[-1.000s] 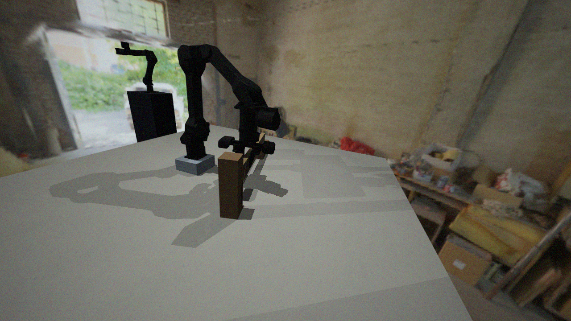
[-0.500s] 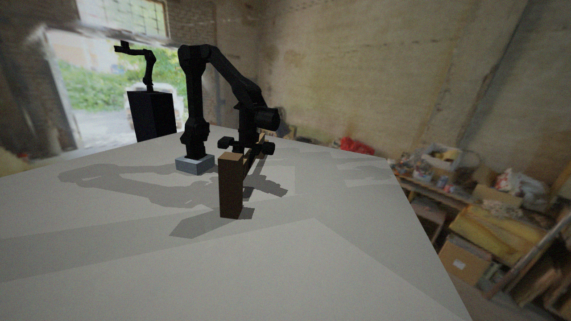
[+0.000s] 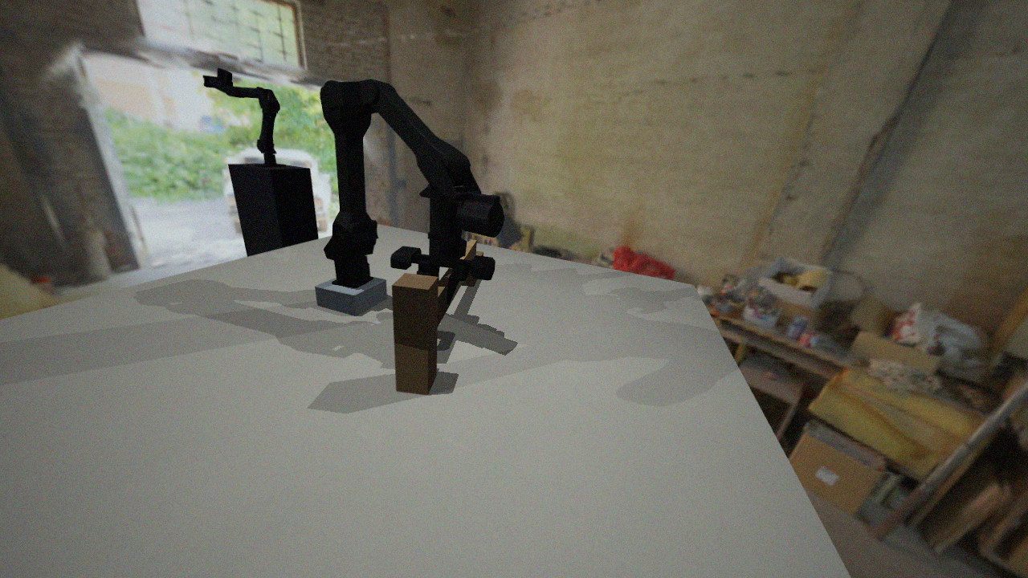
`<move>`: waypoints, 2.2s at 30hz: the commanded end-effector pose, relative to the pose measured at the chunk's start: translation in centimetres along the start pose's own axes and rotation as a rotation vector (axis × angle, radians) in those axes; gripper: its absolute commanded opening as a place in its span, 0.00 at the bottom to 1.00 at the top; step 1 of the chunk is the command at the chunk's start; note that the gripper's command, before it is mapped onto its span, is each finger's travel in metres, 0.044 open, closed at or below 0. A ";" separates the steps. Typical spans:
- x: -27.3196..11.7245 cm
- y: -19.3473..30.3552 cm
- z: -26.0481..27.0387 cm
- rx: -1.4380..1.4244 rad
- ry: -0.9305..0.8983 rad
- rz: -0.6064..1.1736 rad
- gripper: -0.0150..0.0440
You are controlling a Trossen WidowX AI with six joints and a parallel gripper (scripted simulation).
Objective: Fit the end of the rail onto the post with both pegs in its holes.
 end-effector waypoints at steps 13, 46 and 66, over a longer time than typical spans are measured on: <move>-0.3 0.6 -0.2 -0.003 0.007 0.005 0.25; -0.3 1.6 -0.2 -0.003 0.006 0.006 0.25; -0.2 2.2 -0.2 -0.003 0.006 0.006 0.25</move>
Point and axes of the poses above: the point midway between the two fingers, 35 mm back from their tips, its own x axis out along the fingers, its own z axis across the jaws, y = z × x, the point moved 1 cm from there along -x, back along the fingers, and after that the axes turned 1 degree about -x, right-handed, at the moved point
